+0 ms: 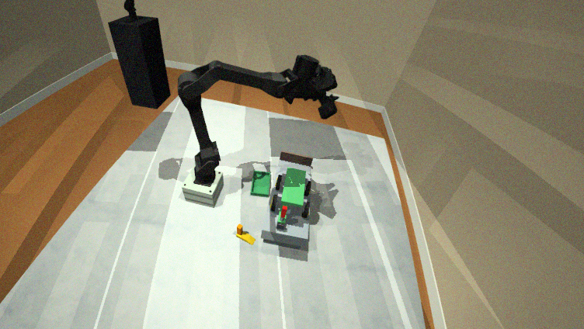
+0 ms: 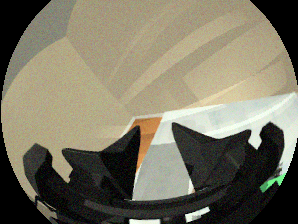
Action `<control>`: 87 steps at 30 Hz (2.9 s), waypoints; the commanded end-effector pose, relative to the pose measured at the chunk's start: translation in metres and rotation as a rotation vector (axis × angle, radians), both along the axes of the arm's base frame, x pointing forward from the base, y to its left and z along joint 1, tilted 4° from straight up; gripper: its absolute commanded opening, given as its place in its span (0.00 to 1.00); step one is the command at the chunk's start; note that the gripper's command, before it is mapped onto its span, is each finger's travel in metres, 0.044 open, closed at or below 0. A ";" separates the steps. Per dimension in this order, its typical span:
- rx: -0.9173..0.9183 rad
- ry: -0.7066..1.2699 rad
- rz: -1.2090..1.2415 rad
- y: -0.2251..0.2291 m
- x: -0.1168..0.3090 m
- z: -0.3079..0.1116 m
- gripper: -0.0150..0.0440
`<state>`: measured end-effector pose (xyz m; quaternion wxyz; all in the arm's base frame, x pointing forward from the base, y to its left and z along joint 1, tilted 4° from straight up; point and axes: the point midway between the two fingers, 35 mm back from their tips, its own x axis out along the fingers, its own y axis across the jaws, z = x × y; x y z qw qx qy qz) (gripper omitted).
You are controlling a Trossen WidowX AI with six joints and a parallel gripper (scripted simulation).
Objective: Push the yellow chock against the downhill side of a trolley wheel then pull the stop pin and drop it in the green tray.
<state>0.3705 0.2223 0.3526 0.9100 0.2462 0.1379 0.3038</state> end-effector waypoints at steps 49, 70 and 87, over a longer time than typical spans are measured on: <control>-1.547 0.458 0.654 -0.373 -0.150 -0.257 0.58; -1.429 0.436 0.884 -0.375 -0.199 -0.316 0.58; -1.428 0.436 0.884 -0.373 -0.198 -0.339 0.58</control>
